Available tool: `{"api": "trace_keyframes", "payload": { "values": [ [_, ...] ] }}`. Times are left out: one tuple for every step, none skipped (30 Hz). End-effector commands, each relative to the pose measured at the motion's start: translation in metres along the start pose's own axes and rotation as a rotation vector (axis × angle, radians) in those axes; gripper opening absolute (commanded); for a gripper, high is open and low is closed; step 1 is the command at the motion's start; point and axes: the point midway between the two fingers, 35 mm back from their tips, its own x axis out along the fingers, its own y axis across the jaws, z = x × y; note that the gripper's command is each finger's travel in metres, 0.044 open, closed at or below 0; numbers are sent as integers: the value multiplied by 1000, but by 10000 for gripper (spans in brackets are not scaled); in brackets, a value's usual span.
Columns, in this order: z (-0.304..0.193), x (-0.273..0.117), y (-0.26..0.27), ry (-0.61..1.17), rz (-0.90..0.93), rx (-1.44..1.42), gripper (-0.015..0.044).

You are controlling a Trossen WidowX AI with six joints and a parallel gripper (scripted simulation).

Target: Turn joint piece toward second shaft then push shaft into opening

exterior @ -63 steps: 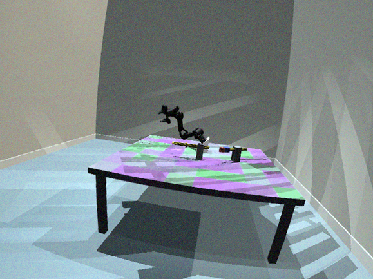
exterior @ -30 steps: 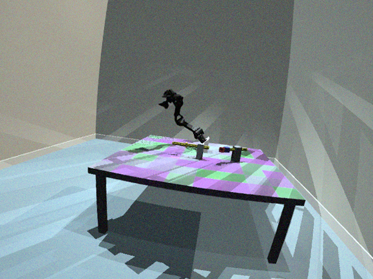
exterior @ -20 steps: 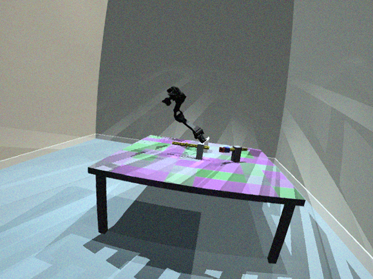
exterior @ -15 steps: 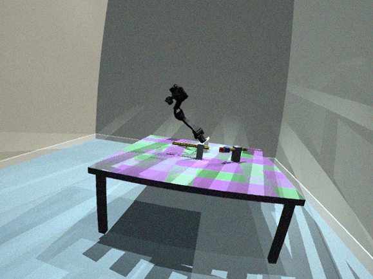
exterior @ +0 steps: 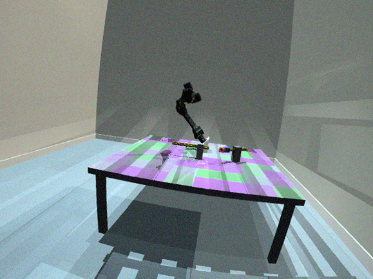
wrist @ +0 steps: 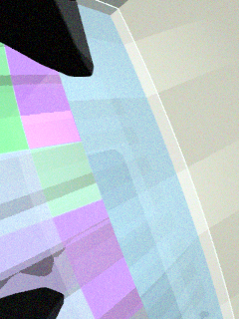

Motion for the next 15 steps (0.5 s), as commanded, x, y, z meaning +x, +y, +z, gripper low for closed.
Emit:
{"api": "trace_keyframes", "payload": {
  "values": [
    [-30, 21, 38, 115, 49, -75, 440],
    [-38, 26, 46, 142, 58, -93, 440],
    [-45, 30, 53, 168, 66, -109, 440],
    [-52, 33, 59, 193, 70, -119, 440],
    [-59, 36, 65, 221, 75, -130, 440],
    [-67, 40, 71, 250, 78, -141, 440],
    [-75, 43, 77, 278, 81, -151, 440],
    [-83, 45, 83, 307, 83, -162, 440],
    [-91, 48, 89, 337, 84, -173, 440],
    [-99, 51, 94, 366, 85, -183, 440],
    [-107, 53, 99, 395, 85, -194, 440],
    [-116, 55, 104, 425, 84, -204, 440],
    [-124, 57, 109, 455, 82, -215, 440],
    [-133, 59, 113, 485, 79, -225, 440],
    [-142, 60, 117, 515, 76, -235, 440]
  ]
}}
